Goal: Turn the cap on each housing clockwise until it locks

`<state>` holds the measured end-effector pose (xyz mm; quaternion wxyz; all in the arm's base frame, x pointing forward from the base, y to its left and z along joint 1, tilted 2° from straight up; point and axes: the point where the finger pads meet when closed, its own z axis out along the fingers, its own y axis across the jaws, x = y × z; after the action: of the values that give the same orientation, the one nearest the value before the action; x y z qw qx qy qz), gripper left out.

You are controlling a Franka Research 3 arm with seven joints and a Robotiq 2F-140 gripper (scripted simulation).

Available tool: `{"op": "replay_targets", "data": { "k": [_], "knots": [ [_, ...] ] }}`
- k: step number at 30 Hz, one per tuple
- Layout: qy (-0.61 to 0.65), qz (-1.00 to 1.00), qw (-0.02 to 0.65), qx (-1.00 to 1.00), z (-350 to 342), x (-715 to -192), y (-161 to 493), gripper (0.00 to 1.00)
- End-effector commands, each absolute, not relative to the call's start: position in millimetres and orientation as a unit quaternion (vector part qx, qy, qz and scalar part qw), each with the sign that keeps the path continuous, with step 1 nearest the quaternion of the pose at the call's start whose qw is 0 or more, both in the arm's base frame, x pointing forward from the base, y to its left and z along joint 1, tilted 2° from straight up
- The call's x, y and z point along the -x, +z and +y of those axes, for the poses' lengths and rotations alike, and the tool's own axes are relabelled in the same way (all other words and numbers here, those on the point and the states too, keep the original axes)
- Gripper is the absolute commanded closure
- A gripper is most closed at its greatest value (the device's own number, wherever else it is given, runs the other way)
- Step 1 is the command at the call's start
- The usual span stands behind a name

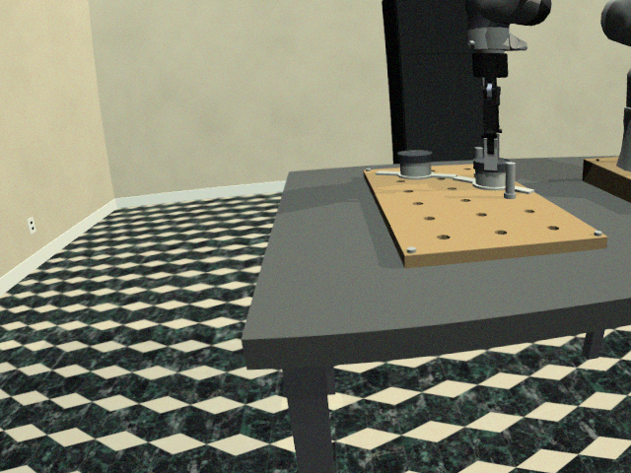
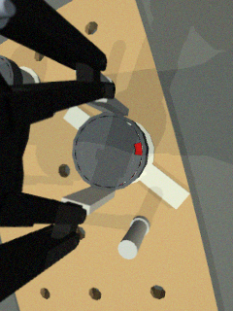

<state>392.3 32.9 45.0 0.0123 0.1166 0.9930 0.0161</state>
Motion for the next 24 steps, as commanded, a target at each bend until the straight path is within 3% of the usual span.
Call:
{"op": "replay_targets", "data": {
  "k": [1,24],
  "knots": [
    [0.020,0.985,0.008,-0.170,36.7,-391.7,44.2,0.90],
    [0.021,0.946,0.005,-0.322,36.6,-391.7,44.2,0.90]
  ]
}}
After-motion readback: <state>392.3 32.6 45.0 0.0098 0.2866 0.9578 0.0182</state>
